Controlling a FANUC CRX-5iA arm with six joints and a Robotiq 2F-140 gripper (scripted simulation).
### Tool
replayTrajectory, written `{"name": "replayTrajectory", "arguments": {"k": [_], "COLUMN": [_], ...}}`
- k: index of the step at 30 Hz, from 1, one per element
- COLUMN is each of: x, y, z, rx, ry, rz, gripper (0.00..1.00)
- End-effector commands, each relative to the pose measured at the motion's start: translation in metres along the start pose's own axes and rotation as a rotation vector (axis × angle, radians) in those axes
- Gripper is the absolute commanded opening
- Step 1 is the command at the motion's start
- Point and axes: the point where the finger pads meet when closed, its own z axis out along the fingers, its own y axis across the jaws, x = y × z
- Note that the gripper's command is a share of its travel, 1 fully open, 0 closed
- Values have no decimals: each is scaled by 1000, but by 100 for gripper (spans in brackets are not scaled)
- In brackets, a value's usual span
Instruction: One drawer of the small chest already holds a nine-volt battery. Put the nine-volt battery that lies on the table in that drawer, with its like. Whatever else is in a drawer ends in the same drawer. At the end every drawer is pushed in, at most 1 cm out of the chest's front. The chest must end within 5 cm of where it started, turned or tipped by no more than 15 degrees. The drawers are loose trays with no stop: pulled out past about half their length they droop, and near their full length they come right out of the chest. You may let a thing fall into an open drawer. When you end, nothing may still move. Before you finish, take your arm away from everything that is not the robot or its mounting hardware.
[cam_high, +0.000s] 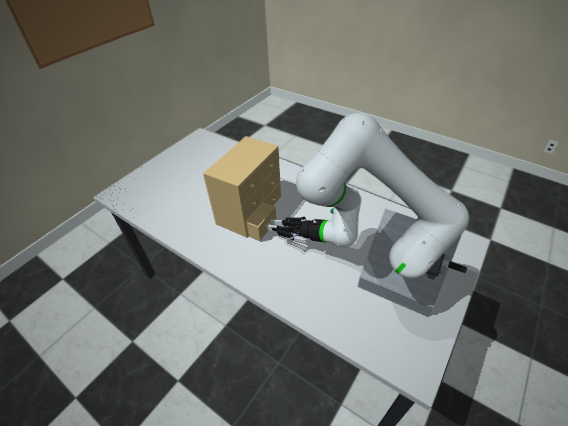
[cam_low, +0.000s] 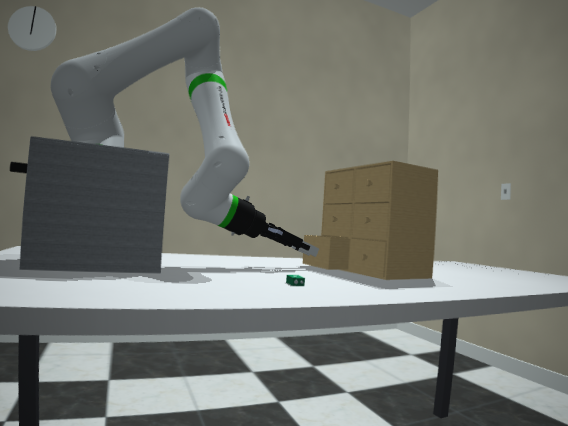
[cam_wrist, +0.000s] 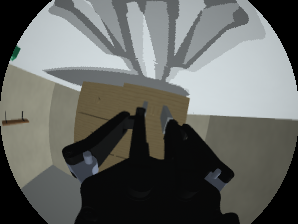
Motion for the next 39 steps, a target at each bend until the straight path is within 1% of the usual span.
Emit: {"name": "replayTrajectory", "arguments": {"k": [1, 5, 7, 16, 24, 27, 35, 37, 39], "x": [0, 0, 2, 16, 16, 6, -49, -57, -57], "y": [0, 0, 0, 0, 0, 0, 0, 0, 0], "z": [0, -2, -6, -43, -48, -58, -116, -124, -124], "rx": [0, 0, 0, 0, 0, 0, 0, 0, 0], "ry": [0, 0, 0, 0, 0, 0, 0, 0, 0], "rz": [0, 0, 0, 0, 0, 0, 0, 0, 0], "gripper": [20, 20, 20, 20, 20, 20, 20, 20, 20]}}
